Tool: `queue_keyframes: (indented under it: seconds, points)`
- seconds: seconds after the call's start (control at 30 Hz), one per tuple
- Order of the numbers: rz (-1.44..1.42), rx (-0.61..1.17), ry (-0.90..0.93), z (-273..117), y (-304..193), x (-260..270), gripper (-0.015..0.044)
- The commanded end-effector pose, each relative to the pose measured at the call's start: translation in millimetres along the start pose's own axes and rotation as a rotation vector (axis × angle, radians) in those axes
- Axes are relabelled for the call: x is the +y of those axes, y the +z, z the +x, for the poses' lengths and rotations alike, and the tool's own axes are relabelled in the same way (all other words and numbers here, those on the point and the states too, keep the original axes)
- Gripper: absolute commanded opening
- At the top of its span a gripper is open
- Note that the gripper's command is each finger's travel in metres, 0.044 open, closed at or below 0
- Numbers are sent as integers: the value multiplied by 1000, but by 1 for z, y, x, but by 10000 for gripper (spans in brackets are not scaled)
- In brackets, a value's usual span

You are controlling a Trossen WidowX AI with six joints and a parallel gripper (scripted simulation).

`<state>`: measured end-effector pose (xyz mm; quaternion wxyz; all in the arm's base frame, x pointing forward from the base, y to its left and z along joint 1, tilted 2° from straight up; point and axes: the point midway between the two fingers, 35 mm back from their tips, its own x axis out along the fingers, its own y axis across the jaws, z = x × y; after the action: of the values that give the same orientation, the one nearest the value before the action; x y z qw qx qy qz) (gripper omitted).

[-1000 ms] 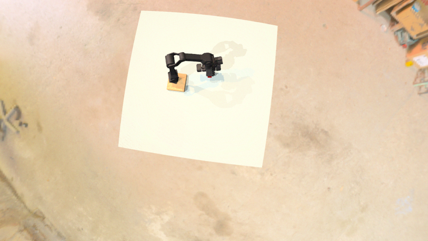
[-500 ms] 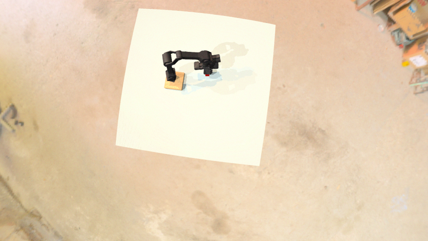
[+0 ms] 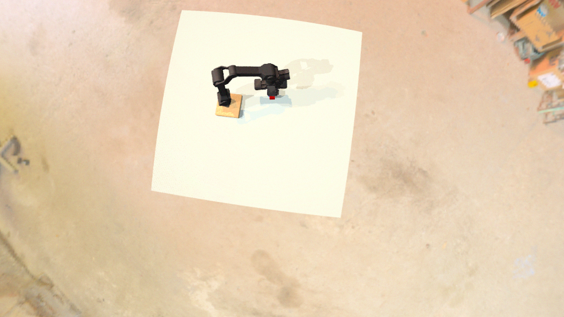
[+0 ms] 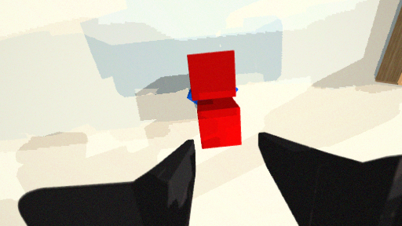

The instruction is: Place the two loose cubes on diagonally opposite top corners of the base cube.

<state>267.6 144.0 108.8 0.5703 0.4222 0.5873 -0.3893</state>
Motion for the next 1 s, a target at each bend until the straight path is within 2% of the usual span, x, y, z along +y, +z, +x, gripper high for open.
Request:
queue_keyframes:
  seconds: [0.0, 0.43, 0.67, 0.83, 0.97]
  points:
    - [-5, 1, 6, -8, 0, 1, 205]
    - [-5, 1, 6, -26, 0, 1, 205]
    - [0, 0, 5, -33, 0, 1, 389]
    - [1, 1, 2, -32, -10, -1, 400]
    - [1, 6, 1, -33, -66, -12, 400]
